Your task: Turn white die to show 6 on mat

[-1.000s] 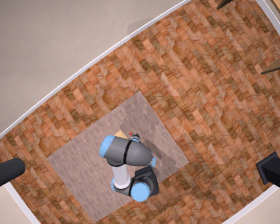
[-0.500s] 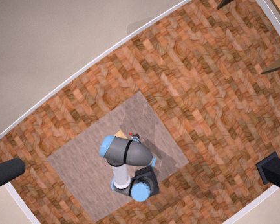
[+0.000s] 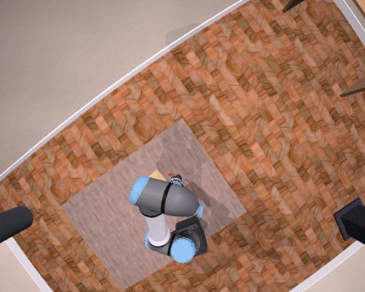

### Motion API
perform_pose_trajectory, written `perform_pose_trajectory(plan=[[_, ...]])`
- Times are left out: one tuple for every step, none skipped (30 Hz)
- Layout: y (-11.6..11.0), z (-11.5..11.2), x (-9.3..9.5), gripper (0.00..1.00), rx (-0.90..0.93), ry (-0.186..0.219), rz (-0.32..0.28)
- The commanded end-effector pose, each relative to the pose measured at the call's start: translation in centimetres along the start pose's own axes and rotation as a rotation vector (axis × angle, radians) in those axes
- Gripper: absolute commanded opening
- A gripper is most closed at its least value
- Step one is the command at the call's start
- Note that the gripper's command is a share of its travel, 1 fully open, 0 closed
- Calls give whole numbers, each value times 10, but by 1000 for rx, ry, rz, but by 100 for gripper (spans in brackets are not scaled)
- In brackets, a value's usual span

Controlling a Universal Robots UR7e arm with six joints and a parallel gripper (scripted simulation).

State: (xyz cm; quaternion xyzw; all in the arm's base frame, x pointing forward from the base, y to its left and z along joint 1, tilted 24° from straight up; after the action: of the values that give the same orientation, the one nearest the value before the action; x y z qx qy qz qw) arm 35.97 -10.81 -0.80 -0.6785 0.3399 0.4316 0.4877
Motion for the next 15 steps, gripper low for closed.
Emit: perform_pose_trajectory(plan=[[0,0,0,100,0,1,-1],[0,0,0,100,0,1,-1],[-1,0,0,100,0,1,-1],[-2,0,0,100,0,1,-1],[-4,1,0,100,0,1,-1],[-6,2,0,100,0,1,-1],[-8,2,0,100,0,1,-1],[-12,3,0,100,0,1,-1],[-15,5,0,100,0,1,-1],[-20,6,0,100,0,1,-1],[-24,7,0,100,0,1,-1],[-29,9,0,100,0,1,-1],[-34,10,0,100,0,1,-1],[-39,12,0,100,0,1,-1],[-43,13,0,100,0,1,-1]])
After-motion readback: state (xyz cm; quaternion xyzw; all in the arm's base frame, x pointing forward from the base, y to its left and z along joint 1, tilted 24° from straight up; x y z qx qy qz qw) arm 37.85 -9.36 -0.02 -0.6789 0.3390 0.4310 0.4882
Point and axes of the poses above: the point where the finger pads meet when closed, its own x axis out along the fingers, its own z axis across the jaws, y = z × x, the point moved 10 cm from there along -x, back along the fingers, and after that the axes turned 10 degrees about -x, right-handed, at the moved point
